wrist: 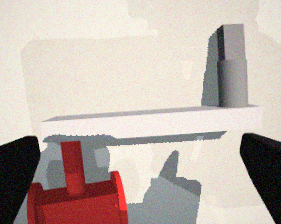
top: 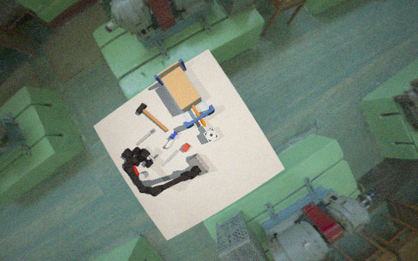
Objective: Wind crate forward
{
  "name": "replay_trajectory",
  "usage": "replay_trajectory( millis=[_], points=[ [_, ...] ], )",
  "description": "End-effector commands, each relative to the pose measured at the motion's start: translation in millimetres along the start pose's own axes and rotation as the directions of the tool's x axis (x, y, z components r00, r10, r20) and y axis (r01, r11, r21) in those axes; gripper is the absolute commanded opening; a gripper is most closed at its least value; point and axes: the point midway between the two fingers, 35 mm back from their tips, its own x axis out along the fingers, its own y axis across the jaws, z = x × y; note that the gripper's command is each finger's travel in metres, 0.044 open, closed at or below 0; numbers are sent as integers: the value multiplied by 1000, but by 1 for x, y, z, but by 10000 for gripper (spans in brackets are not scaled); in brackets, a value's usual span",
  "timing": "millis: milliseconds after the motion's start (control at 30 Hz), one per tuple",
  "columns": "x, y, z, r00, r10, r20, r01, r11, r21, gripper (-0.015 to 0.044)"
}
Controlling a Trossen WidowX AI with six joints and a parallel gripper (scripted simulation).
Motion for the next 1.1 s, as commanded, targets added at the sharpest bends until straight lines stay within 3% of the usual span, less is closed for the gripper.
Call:
replay_trajectory(
  millis=[0,500,1067],
  points=[
    [1,0,0,1000,1,2,-1,995,-102,440],
    [3,-1,-1,1000,2,2,-1,884,-467,440],
    [6,-1,-1,1000,2,1,0,606,-796,440]
  ],
)
